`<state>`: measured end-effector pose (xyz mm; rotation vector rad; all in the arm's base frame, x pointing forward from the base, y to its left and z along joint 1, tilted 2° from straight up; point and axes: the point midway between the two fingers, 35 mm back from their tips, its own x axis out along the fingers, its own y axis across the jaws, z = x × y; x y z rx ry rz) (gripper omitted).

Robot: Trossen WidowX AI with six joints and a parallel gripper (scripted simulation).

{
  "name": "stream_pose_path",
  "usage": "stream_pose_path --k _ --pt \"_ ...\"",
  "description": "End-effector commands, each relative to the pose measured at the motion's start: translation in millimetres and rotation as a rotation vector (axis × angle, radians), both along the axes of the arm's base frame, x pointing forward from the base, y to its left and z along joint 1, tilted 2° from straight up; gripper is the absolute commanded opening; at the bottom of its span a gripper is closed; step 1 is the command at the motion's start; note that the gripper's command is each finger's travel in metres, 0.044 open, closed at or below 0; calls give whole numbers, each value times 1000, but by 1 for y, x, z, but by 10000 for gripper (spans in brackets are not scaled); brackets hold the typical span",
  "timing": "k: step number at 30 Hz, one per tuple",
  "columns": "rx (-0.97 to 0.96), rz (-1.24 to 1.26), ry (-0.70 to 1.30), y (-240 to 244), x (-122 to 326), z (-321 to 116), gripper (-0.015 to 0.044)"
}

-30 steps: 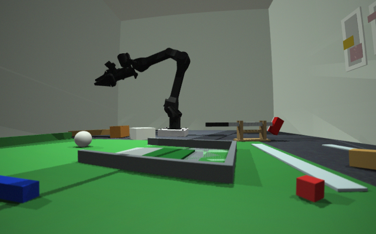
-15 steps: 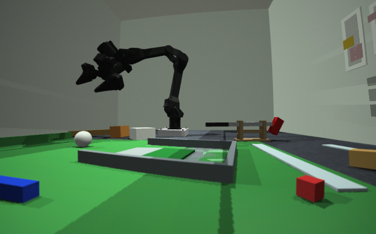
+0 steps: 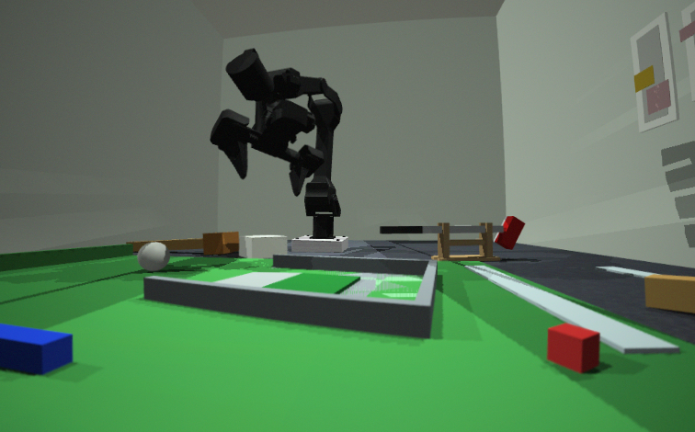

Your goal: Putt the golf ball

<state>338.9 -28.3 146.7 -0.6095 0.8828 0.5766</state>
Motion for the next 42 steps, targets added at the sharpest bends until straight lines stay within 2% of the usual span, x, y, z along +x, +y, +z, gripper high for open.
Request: stream_pose_path --k 1,8,13,20,35,42 --pt "-35 239 72 65 -10 -8 440" --pt "-111 653 190 163 -56 -22 440" --pt "-175 909 255 209 -101 -29 440" --pt "-178 919 257 209 -104 -31 440" --pt "-178 919 257 210 -102 -75 440" --pt "-178 919 257 210 -102 -79 440"
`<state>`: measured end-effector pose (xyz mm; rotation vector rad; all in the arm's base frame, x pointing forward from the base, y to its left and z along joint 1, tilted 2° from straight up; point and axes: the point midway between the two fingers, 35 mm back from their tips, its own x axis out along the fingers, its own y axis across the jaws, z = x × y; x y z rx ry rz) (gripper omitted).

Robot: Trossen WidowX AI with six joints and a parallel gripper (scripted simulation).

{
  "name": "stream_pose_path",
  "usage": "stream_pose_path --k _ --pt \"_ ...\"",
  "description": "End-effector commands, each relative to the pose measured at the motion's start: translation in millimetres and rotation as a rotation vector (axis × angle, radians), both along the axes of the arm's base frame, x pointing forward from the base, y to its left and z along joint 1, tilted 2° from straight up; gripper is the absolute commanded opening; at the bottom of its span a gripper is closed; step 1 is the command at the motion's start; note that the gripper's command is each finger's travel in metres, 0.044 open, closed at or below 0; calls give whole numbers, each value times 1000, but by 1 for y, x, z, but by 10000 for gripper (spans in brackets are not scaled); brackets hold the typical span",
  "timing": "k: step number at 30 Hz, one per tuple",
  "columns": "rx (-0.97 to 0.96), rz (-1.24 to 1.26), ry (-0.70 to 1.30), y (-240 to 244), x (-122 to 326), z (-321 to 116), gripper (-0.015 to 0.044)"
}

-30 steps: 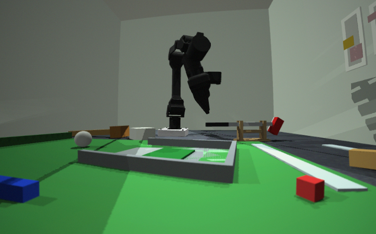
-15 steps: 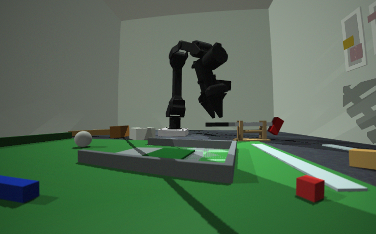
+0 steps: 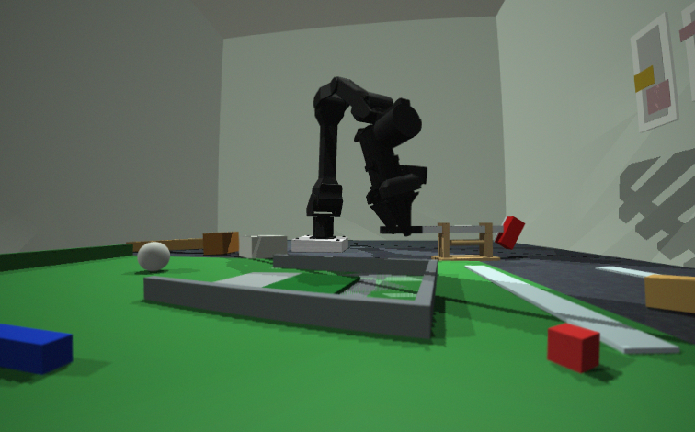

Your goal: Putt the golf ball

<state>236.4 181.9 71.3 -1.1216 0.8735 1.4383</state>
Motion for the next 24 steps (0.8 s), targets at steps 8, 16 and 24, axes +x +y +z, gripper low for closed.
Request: stream_pose_path --k 8,16,24 --pt "-3 3 -5 0 2 -16 440" --pt "1 0 -1 1 1 -21 414" --pt "1 0 -1 1 1 -21 204"
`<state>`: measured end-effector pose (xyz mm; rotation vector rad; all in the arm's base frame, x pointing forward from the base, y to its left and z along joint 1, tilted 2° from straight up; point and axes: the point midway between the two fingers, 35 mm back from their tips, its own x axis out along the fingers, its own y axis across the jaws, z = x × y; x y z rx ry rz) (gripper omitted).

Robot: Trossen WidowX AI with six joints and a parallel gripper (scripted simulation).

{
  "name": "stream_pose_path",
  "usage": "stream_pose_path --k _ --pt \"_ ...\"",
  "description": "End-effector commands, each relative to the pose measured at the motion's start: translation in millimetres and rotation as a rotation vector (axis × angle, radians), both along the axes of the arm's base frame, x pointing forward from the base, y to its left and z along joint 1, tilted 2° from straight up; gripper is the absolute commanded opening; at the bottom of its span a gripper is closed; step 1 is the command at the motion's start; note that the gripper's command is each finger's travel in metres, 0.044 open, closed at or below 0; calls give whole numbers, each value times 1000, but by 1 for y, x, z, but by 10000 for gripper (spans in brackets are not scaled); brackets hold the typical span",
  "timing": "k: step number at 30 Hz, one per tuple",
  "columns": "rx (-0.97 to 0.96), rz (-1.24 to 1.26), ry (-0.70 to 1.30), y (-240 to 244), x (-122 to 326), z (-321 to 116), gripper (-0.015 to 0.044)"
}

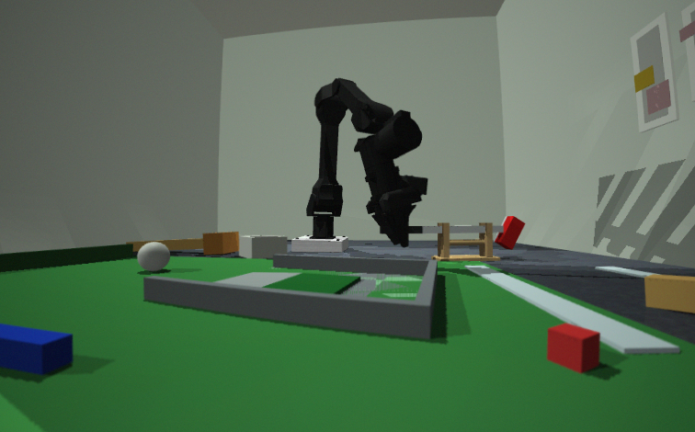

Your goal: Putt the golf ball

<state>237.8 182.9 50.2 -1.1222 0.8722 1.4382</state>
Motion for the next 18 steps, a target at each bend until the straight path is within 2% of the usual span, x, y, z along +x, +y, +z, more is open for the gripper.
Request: stream_pose_path --k 1,7,10,18 --pt "0 0 0 0 0 1 177" --pt "0 0 0 0 0 1 20" --pt "0 0 0 0 0 1 0" --pt "0 0 -1 1 2 19 0"
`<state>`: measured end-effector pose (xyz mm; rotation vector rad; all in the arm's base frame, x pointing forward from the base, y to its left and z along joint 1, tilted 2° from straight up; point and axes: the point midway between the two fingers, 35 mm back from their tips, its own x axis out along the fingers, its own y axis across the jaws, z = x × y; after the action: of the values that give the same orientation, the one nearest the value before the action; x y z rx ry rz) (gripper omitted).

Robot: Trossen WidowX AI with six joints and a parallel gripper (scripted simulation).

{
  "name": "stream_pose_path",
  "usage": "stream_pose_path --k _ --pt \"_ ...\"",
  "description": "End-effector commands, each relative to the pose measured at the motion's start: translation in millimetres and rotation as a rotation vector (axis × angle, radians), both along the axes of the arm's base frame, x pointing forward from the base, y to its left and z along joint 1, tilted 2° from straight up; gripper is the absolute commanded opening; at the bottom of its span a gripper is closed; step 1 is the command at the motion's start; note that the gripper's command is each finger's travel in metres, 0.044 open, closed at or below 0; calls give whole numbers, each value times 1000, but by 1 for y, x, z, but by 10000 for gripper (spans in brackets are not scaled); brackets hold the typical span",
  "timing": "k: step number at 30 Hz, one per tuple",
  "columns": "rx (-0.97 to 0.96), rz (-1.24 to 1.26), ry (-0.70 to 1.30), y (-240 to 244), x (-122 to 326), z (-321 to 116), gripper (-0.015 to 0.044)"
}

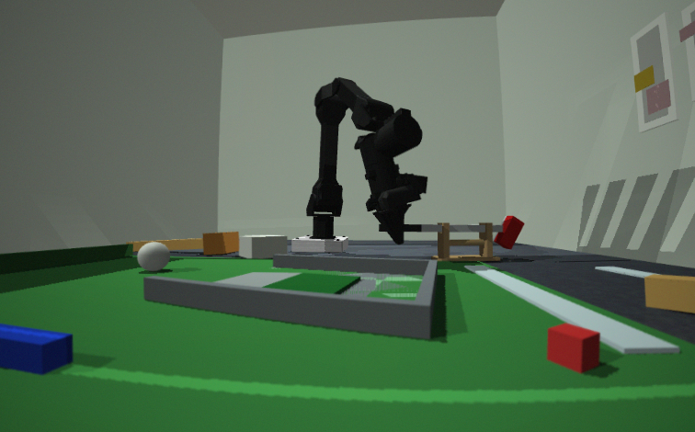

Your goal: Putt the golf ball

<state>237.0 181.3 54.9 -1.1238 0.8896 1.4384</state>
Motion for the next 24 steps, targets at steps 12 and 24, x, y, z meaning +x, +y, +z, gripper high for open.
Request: stream_pose_path --k 12,24 --pt "12 3 -10 0 -2 82 0" --pt "-6 -73 -5 -17 5 87 0"
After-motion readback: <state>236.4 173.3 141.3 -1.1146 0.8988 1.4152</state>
